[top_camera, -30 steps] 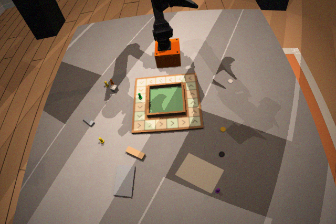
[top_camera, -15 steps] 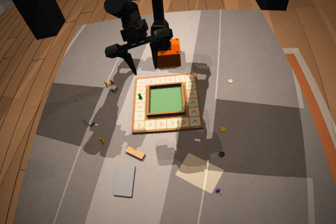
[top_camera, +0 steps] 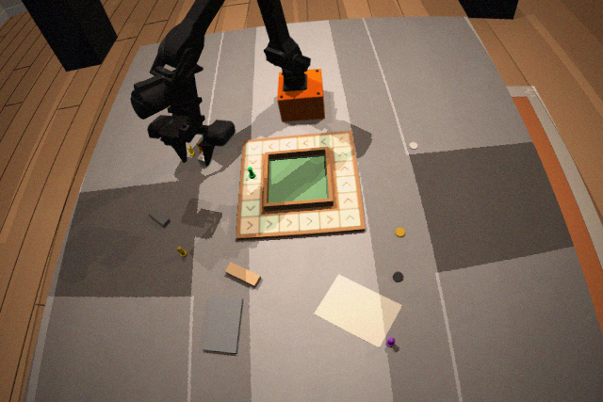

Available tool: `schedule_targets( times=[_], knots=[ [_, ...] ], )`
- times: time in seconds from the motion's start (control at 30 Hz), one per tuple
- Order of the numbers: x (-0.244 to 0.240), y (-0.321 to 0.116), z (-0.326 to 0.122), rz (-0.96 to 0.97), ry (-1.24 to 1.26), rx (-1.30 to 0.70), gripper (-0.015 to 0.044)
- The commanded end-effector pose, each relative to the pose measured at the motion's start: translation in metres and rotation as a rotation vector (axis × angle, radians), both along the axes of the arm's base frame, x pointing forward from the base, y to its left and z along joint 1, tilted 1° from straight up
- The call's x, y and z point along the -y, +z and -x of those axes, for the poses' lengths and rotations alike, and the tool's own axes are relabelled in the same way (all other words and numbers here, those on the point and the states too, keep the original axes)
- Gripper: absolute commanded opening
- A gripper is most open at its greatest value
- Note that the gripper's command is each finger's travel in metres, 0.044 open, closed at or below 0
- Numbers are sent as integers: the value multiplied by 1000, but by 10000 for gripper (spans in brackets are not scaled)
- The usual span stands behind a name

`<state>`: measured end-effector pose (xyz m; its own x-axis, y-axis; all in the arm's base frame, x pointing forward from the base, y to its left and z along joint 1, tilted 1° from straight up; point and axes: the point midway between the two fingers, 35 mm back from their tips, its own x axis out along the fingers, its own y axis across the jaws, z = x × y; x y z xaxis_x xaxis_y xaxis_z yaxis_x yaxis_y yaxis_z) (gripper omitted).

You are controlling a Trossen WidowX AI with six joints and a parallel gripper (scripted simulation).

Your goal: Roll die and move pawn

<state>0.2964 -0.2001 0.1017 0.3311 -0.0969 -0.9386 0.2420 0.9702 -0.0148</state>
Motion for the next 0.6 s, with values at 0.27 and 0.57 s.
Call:
schedule_targets(
  times=[0.27, 0.57],
  knots=[
    [40, -83, 109, -89, -143, -324, 275],
    [47, -102, 106, -88, -143, -324, 275]
  ],
)
